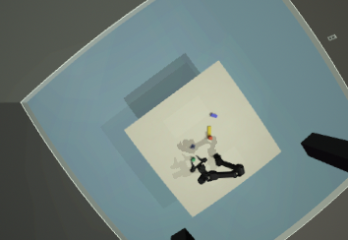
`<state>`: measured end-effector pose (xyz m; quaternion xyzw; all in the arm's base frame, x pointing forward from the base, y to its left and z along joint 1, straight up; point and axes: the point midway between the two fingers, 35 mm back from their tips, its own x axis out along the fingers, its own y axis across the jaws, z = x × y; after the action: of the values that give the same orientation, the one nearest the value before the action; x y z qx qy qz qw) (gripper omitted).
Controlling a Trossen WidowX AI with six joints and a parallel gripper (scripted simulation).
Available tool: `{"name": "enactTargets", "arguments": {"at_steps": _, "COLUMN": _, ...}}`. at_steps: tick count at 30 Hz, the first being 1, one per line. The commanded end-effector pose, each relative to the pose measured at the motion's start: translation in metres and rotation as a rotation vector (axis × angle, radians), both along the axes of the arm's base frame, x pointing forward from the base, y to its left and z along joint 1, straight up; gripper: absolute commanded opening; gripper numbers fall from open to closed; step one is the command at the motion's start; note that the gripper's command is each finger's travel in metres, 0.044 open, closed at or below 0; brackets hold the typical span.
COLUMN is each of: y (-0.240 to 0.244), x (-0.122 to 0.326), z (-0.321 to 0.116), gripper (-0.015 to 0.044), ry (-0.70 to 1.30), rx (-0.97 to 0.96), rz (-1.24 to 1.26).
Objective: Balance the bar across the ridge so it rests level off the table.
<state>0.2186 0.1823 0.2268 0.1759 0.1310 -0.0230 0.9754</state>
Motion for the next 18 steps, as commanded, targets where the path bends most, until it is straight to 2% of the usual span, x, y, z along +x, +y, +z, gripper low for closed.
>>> {"name": "enactTargets", "arguments": {"at_steps": 1, "y": -0.003, "x": 0.009, "z": -0.002, "gripper": 0.0315, "ry": 0.034, "rx": -0.041, "rz": -0.008}}
{"name": "enactTargets", "arguments": {"at_steps": 18, "y": -0.035, "x": 0.051, "z": -0.014, "gripper": 0.0315, "ry": 0.228, "rx": -0.2, "rz": -0.083}}
